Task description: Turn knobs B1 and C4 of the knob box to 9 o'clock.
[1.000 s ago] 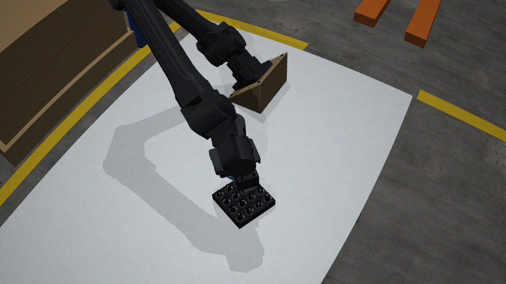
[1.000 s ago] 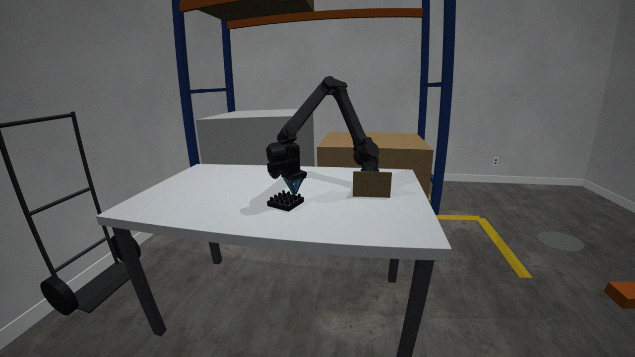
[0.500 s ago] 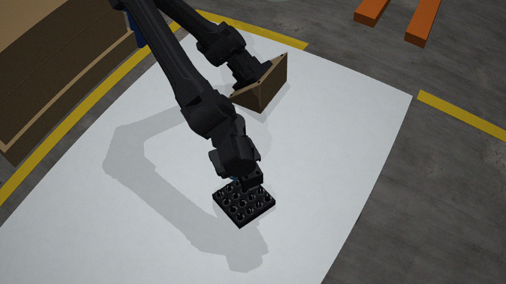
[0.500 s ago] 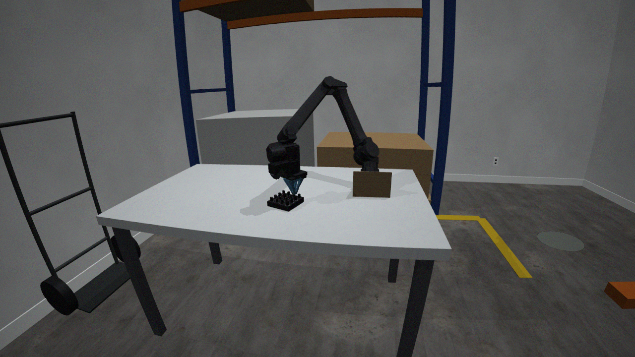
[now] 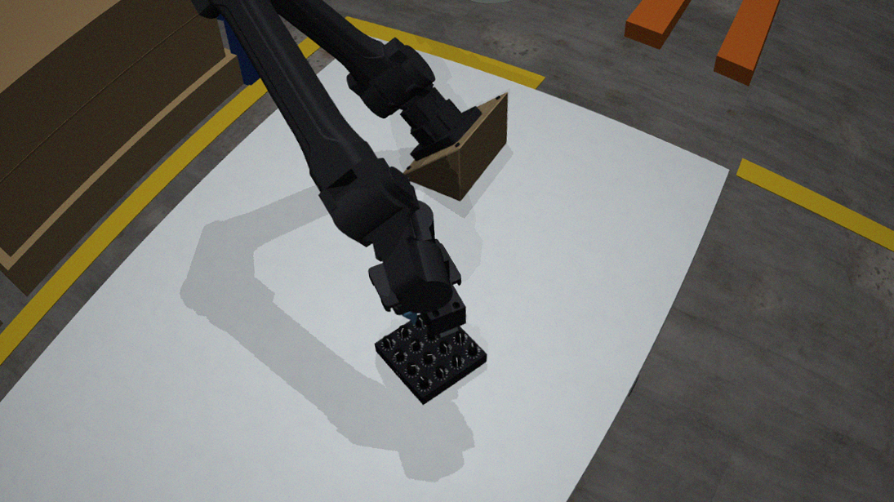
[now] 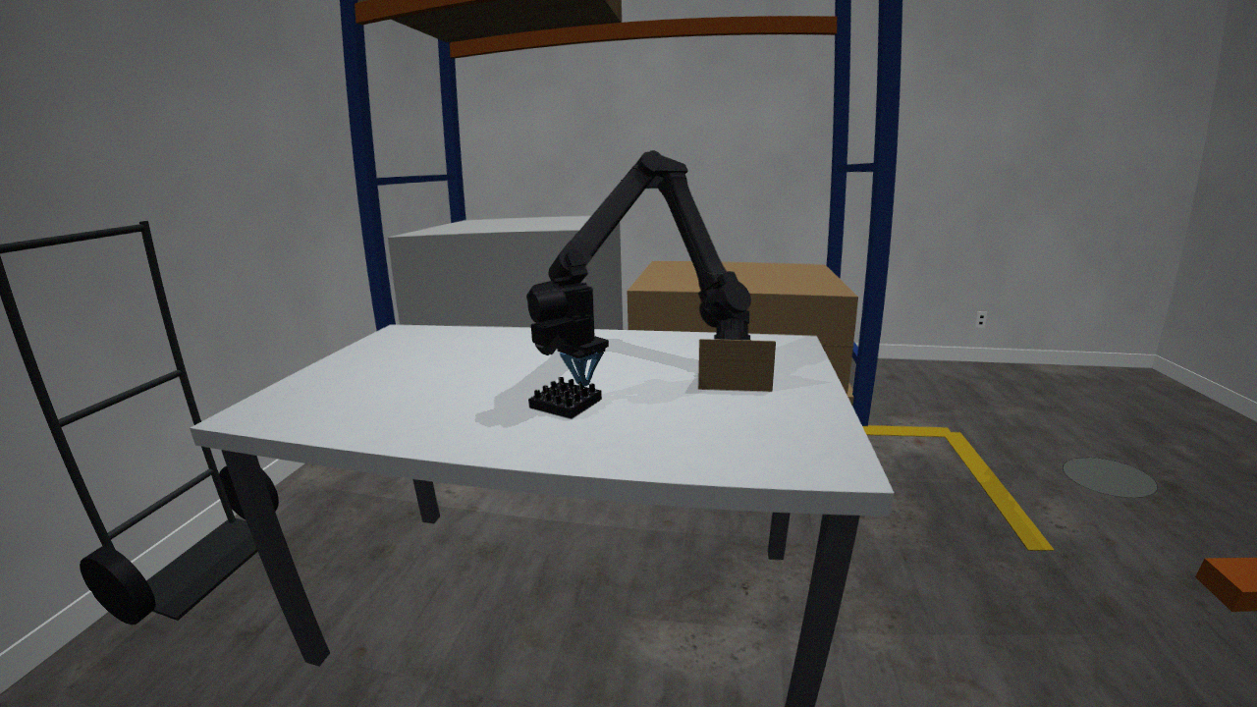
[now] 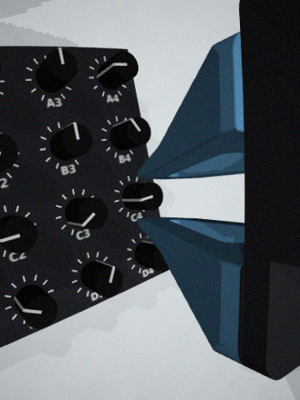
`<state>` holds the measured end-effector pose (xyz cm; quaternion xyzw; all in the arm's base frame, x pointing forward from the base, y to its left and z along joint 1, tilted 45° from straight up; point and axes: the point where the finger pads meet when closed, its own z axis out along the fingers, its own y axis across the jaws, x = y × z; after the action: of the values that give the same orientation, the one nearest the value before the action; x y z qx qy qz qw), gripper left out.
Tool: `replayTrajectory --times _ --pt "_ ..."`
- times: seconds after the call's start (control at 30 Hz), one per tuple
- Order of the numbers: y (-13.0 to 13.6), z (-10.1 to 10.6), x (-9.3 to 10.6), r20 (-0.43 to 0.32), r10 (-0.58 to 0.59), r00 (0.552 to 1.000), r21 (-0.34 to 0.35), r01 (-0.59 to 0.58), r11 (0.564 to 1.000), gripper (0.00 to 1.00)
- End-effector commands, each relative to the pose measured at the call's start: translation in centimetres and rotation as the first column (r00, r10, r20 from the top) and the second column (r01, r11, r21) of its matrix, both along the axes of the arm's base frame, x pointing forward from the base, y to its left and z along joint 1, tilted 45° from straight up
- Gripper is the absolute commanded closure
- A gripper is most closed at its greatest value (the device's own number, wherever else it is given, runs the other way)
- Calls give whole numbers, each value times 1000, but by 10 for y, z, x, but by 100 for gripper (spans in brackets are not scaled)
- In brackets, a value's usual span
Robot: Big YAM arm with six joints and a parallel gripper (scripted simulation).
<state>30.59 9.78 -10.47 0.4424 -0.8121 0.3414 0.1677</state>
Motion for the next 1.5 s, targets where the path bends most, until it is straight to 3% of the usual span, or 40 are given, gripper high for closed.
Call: replayTrajectory --times 0.0,0.53,0.67,0.73,1.1,1.23,1.27,1.47 --pt "0 -1 7 7 -7 1000 12 7 1000 82" --pt "1 0 8 8 -8 1000 12 8 1000 82" --pt "7 5 10 14 -5 1000 14 5 1000 82" --pt "25 13 19 51 9 999 38 -11 999 82" --pt "46 30 15 43 12 999 35 -14 999 82" --pt "42 34 8 33 13 999 26 -13 1000 82" --pt "31 27 11 18 -21 1000 12 21 1000 82" --pt "38 30 16 37 -17 999 29 16 999 82"
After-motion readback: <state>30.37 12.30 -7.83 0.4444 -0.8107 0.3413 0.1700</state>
